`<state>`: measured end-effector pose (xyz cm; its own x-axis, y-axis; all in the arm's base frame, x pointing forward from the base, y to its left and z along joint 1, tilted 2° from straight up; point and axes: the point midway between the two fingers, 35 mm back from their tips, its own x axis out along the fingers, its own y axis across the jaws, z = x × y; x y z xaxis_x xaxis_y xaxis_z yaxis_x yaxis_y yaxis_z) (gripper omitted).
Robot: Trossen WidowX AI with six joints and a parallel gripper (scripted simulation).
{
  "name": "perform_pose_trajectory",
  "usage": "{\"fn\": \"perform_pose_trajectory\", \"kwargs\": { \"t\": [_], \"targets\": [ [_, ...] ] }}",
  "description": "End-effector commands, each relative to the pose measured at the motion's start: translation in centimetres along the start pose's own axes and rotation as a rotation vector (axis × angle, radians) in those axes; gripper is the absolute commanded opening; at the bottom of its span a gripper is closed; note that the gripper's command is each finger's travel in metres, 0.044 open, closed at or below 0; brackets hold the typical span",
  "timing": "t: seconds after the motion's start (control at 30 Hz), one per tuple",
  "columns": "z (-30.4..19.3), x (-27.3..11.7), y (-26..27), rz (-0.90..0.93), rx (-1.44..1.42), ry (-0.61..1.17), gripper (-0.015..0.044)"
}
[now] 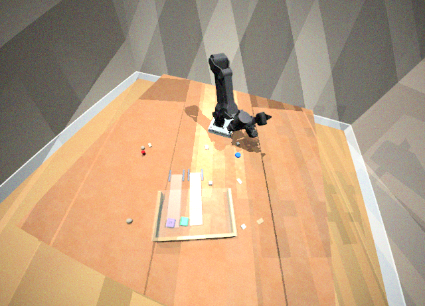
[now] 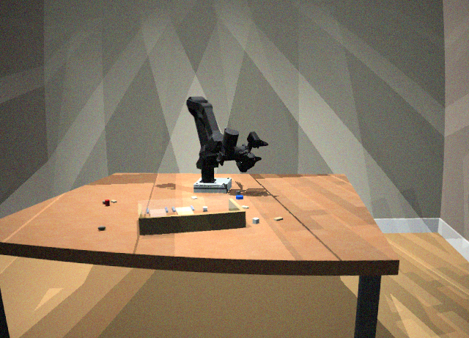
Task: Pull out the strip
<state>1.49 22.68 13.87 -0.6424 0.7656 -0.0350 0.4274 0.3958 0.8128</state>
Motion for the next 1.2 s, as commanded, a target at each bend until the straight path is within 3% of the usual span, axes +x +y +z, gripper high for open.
{"fn": "perform_pose_trajectory", "kwargs": {
  "t": [0.0,0.23,0.4,0.53,0.87,1.17],
  "targets": [
    [0.2,-0.1,0.1,0.005,-0.01,-0.012,0.04],
    [6.7,-4.9,5.4,0.068,-0.369,-0.515,0.04],
    [9.9,-11.2,8.3,-0.039,-0.595,-0.918,0.04],
    [10.8,-15.3,9.4,-0.159,-0.69,-1.134,0.04],
    [9.3,-26.2,10.2,-0.642,-0.79,-1.578,0.04],
    [4.1,-34.3,8.9,-1.212,-0.679,-1.764,0.04]
  ]
}}
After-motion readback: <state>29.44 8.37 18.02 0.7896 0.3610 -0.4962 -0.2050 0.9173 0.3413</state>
